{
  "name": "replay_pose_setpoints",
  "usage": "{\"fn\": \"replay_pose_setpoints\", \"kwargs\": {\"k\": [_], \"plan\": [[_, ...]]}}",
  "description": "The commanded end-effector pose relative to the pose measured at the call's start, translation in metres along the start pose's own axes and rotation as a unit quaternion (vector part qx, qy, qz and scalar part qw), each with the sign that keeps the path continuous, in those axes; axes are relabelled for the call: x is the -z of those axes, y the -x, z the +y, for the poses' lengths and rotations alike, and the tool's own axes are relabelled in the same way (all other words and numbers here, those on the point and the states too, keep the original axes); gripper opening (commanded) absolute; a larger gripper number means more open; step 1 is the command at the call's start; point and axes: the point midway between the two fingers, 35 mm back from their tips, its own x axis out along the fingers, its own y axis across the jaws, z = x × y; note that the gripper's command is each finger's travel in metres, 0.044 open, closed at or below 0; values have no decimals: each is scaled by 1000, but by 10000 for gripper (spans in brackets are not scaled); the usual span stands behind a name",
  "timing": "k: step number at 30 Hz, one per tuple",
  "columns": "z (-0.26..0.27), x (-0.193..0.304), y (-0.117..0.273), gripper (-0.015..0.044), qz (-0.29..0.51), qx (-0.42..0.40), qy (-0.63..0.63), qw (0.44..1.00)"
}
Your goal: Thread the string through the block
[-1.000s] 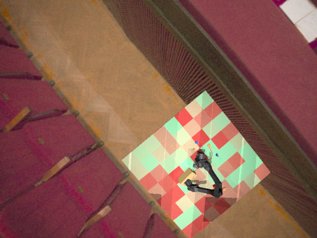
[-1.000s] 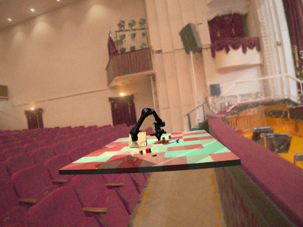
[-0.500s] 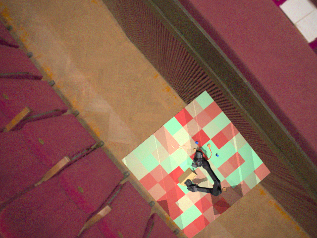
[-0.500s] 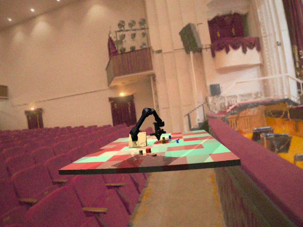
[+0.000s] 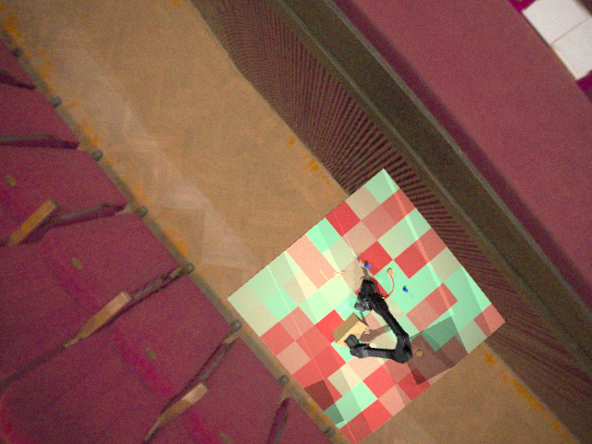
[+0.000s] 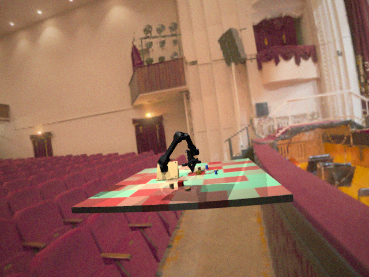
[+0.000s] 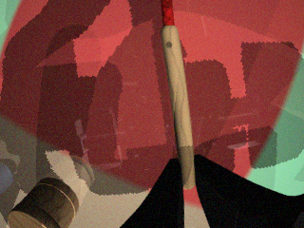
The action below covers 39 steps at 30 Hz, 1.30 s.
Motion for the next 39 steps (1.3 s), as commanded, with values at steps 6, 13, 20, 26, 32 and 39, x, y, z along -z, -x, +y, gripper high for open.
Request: {"fn": "replay_pose_setpoints", "kwargs": {"k": [6,13,20,26,32,39], "plan": [[0,1,0,105,-1,-2,0,1000],[2,-4,56,210,1,-3,0,1000],[4,-6,76,236,0,-13,1,1000],[4,-6,78,394,0,-13,1,1000],[3,-9,104,440,1,-10,0,1000],[4,-8,102,440,-1,-14,3,1000]]}}
